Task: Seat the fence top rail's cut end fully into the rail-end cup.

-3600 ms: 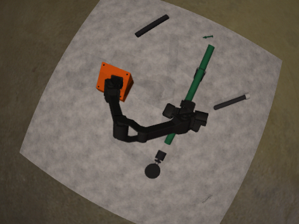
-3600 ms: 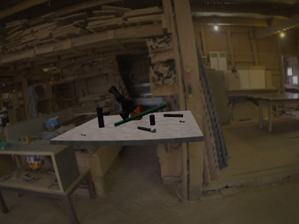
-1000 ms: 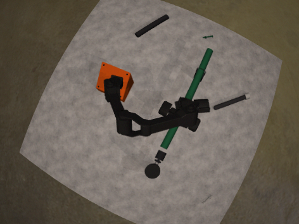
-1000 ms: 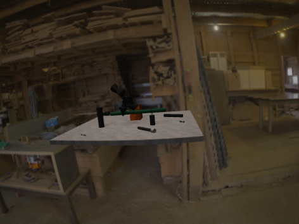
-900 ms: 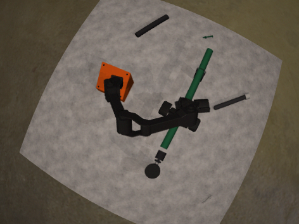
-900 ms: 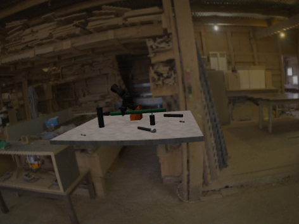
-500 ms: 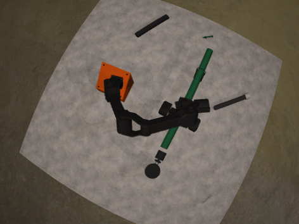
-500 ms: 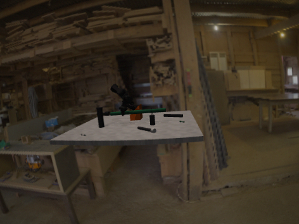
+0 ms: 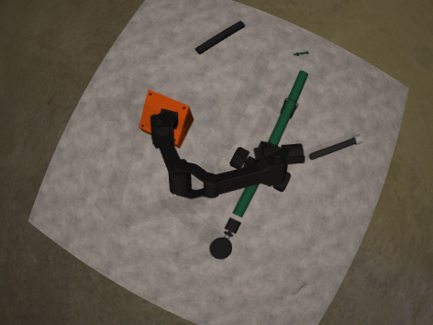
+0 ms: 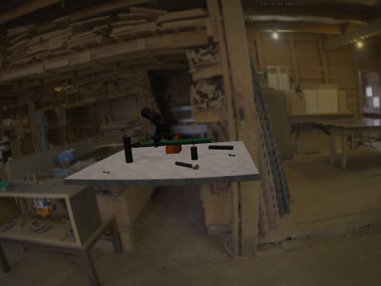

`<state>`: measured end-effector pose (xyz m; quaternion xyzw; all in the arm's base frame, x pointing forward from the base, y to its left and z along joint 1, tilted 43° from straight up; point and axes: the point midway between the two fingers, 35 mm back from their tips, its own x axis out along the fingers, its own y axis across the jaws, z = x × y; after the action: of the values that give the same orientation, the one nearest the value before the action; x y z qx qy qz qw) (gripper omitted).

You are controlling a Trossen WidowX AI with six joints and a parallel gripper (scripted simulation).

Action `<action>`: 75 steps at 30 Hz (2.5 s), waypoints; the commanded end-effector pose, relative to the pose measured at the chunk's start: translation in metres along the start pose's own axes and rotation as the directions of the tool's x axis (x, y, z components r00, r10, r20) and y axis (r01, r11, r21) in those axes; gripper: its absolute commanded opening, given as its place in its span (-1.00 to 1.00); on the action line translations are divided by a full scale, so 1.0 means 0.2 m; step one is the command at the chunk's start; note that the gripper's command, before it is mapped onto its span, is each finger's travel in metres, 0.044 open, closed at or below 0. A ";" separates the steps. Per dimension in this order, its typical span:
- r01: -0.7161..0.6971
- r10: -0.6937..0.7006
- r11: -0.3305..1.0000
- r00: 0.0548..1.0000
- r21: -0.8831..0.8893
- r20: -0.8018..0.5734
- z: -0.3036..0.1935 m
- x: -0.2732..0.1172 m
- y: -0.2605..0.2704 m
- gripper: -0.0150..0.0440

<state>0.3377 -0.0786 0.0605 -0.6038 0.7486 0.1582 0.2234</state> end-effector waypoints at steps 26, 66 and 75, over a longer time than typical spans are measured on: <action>-0.001 0.001 1.000 1.000 -0.001 -0.002 -0.12 0.03 -0.01 -0.49; -0.014 0.014 1.000 1.000 -0.004 0.011 -0.08 0.04 -0.01 -0.49; -0.014 0.014 1.000 1.000 -0.004 0.010 -0.08 0.04 -0.01 -0.49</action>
<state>0.3356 -0.0941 0.0689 -0.5973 0.7515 0.1658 0.2256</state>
